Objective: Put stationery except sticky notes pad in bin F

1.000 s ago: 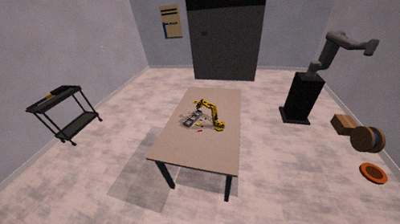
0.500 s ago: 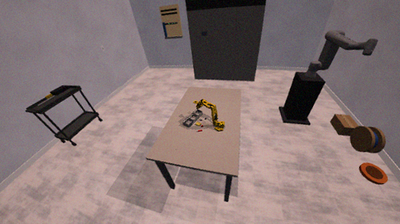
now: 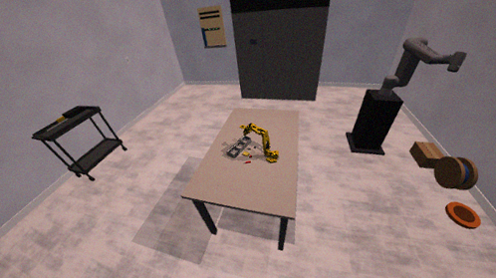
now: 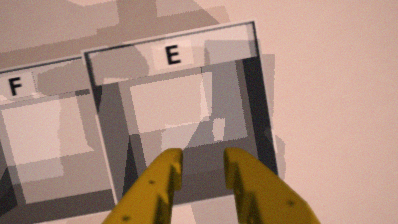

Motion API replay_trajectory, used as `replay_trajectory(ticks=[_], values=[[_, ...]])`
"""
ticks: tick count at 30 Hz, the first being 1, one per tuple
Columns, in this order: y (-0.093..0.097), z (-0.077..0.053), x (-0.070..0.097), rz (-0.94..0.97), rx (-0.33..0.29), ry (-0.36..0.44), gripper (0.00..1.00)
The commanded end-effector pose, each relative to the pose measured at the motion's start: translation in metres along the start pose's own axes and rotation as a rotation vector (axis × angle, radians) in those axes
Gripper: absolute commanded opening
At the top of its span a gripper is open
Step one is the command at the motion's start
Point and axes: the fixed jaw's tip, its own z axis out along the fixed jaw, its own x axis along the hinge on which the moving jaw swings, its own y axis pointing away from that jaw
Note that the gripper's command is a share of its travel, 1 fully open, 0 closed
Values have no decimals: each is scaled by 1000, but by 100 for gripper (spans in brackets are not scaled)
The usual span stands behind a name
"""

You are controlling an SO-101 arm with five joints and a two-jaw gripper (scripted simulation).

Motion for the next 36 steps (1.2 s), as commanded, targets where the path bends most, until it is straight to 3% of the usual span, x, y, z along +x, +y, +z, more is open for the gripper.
replay_trajectory(ticks=[1, 8, 27, 36], values=[[-2, -12, -11, 14, 3, -68, 7], [7, -11, -10, -11, -13, -68, 7], [76, -14, 4, -216, -139, -70, 7], [82, -14, 6, -234, -151, -71, 7]])
